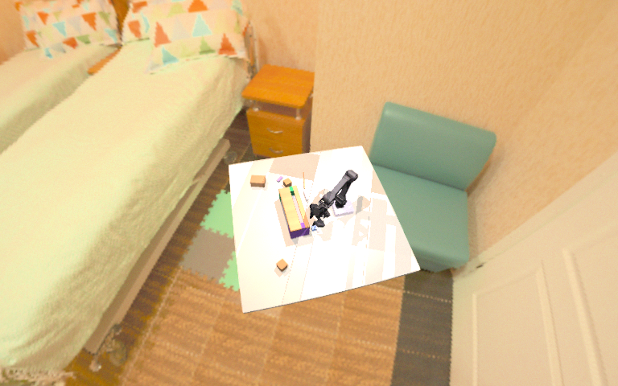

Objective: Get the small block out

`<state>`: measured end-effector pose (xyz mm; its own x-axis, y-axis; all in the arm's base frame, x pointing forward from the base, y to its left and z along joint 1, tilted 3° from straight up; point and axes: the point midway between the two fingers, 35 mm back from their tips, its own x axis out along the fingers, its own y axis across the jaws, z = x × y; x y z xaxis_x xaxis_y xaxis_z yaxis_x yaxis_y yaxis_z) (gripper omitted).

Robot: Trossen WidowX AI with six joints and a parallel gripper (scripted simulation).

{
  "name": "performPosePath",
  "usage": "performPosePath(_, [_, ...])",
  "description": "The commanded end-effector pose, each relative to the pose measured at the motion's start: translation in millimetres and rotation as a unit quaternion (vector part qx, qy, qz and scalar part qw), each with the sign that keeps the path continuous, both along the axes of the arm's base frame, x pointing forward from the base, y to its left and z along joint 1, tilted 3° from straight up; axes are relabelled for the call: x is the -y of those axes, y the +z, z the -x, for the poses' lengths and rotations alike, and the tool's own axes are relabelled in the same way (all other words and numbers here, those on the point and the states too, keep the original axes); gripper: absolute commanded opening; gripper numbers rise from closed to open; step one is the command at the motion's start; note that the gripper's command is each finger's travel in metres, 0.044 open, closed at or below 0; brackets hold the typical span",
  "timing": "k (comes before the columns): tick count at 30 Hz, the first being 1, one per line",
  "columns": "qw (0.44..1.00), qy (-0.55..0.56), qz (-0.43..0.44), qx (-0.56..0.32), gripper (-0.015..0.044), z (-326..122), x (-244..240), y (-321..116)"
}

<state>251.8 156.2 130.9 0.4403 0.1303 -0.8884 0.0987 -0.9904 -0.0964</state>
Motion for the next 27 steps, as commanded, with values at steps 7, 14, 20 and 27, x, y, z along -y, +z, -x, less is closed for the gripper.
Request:
performPosePath(7, [1.000, 0.003, 0.016, -0.017, 0.0285, 5.2, 1.7, -71.4])
performPosePath(14, [1.000, 0.003, 0.016, -0.017, 0.0285, 4.7, 0.3, -81.8])
performPosePath(20, [1.000, 0.003, 0.016, -0.017, 0.0285, 4.6, -0.7, -91.6])
performPosePath(27, [1.000, 0.003, 0.016, -0.017, 0.0285, 5.0, -1.5, -102.9])
